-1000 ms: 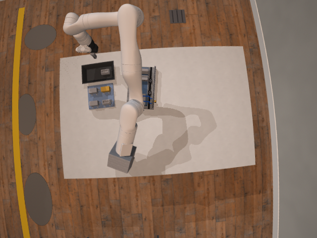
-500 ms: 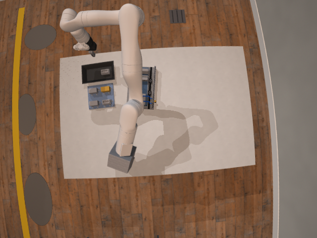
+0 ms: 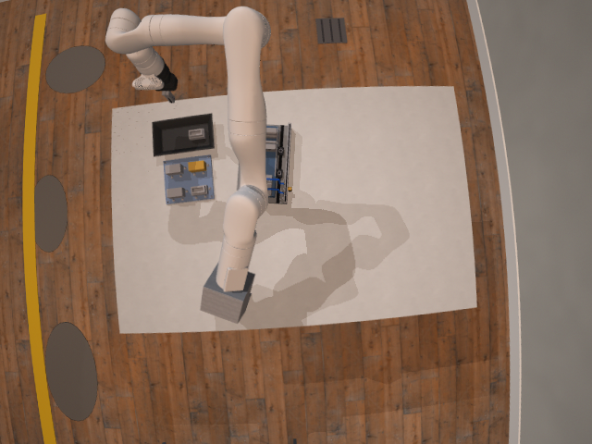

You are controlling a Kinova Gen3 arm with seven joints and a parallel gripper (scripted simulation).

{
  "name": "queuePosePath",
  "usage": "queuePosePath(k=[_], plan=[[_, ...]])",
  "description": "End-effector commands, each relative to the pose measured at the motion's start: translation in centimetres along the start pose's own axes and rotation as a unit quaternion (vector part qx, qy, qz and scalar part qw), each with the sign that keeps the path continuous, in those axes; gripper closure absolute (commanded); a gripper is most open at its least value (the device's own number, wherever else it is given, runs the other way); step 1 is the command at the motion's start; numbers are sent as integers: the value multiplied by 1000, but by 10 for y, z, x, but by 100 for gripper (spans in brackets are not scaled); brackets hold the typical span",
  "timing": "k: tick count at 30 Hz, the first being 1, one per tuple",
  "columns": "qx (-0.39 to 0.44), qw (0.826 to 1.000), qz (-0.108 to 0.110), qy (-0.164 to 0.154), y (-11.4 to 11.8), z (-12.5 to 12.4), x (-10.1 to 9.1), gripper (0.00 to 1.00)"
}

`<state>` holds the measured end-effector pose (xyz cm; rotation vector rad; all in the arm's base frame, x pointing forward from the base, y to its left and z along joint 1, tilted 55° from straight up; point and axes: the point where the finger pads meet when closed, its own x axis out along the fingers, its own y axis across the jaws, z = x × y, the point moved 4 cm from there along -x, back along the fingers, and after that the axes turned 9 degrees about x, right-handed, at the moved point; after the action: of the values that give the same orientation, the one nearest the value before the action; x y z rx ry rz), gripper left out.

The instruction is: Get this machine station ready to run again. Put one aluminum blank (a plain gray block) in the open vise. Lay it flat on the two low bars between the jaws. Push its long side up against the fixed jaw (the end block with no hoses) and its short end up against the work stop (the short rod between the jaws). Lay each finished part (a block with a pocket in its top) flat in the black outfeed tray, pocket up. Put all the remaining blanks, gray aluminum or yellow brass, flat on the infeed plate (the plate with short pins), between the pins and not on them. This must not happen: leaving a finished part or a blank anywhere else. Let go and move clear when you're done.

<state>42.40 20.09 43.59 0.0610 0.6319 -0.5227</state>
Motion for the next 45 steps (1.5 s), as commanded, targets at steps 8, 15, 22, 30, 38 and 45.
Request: queuePosePath(k=[8, 15, 22, 30, 38, 45], plan=[[0, 1000, 2, 0, 1, 0, -4, 100], [-1, 1000, 2, -3, -27, 13, -6, 100], [-2, 1000, 0, -7, -80, 33, -8, 100], [-2, 1000, -2, -9, -158, 47, -9, 100], [-2, 1000, -2, -7, -230, 45, -7, 100], [0, 1000, 1, -2, -296, 30, -4, 100]])
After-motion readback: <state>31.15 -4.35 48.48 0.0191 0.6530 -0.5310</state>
